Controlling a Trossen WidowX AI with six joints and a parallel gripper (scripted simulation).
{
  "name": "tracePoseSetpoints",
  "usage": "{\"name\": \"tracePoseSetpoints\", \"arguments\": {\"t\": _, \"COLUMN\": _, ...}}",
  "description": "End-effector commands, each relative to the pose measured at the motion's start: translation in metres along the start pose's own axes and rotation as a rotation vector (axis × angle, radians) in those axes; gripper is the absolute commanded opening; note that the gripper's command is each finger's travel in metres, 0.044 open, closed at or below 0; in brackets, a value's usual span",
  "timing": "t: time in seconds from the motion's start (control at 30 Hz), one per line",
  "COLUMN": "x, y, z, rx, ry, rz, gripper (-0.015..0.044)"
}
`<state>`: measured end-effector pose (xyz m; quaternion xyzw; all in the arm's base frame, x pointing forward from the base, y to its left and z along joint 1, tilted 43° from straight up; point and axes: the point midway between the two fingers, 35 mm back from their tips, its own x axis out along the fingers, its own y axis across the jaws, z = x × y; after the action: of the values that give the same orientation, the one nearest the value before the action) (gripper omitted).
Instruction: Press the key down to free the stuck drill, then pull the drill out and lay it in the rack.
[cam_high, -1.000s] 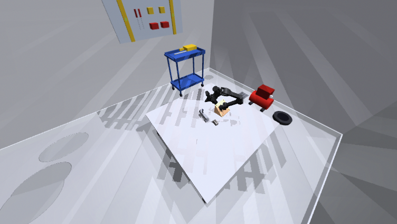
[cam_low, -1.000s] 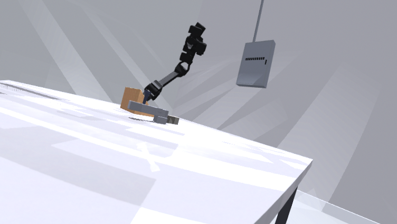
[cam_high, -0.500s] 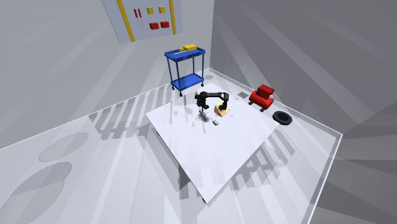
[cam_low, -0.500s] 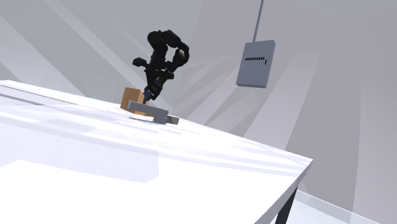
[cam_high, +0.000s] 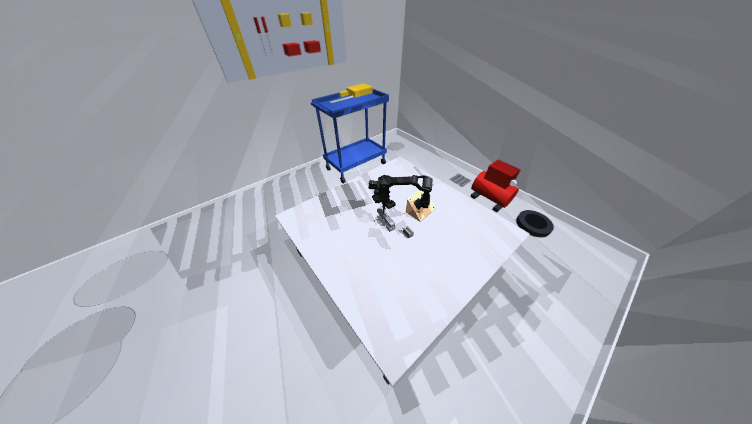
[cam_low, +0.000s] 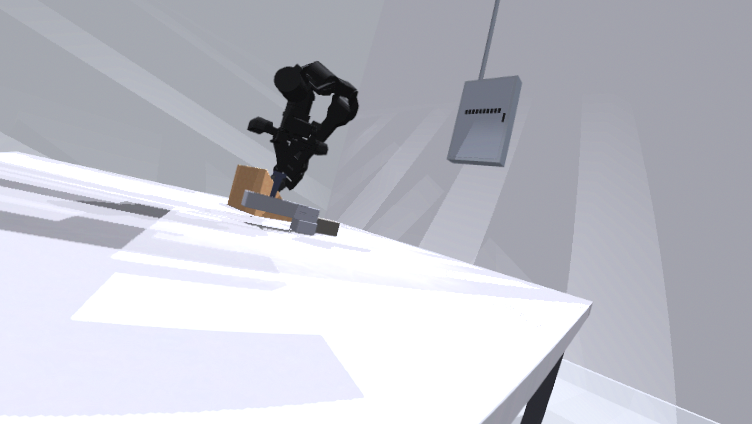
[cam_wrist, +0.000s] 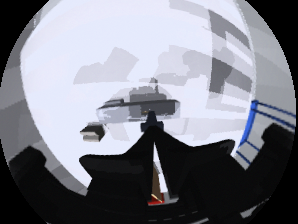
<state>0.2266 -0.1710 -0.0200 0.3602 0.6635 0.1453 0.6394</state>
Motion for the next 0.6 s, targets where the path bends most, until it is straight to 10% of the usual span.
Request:
{"name": "tracePoseSetpoints", "arguments": {"t": 0.0, "x": 0.0035, "y": 0.0014, "z": 0.0002, "rx": 0.004, "ry": 0.000, "rz": 0.004, "gripper": 0.0000}}
{"name": "tracePoseSetpoints", "arguments": {"t": 0.57, "x": 0.0098, "y": -0.0007, "z": 0.0007, "rx": 0.004, "ry": 0.000, "rz": 0.004, "gripper": 0.0000}}
